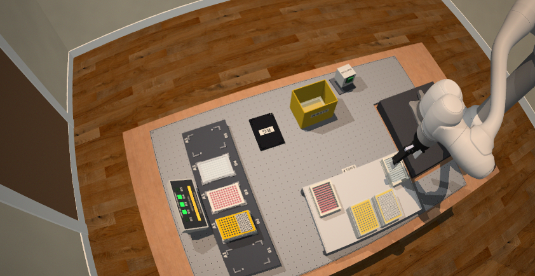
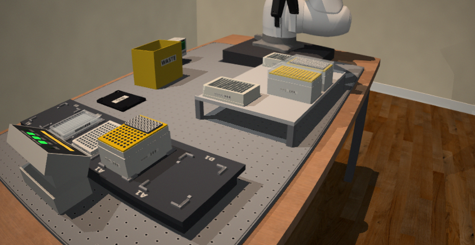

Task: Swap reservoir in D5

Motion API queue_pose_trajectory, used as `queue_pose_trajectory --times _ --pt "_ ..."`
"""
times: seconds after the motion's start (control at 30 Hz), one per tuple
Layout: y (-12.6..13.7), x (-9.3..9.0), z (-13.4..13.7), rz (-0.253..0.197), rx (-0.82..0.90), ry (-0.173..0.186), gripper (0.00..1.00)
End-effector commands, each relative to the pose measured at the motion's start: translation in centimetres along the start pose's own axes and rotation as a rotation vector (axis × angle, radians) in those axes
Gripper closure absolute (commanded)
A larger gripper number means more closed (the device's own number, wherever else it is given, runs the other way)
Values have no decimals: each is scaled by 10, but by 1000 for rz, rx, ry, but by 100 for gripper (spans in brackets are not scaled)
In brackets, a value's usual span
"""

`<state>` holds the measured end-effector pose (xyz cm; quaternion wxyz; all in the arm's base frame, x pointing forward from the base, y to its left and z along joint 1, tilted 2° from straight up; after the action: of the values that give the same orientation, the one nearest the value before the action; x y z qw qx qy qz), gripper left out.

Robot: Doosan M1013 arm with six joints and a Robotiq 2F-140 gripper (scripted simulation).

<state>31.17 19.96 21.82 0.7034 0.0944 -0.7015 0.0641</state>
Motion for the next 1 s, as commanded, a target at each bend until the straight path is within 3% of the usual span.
queue_pose_trajectory --times 0.0,0.97 --pt "0 -3 0 0 0 0 23" --pt "0 -48 0 0 0 0 23"
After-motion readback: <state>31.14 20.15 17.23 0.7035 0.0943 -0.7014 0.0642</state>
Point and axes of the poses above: the point where the finger pads meet when closed, its own x axis back along the fingers, its own z axis across the jaws, y = z × x, the point moved 6 cm from there along x, back along the fingers, and after that the axes turned 8 degrees about x, right-handed, at the moved point
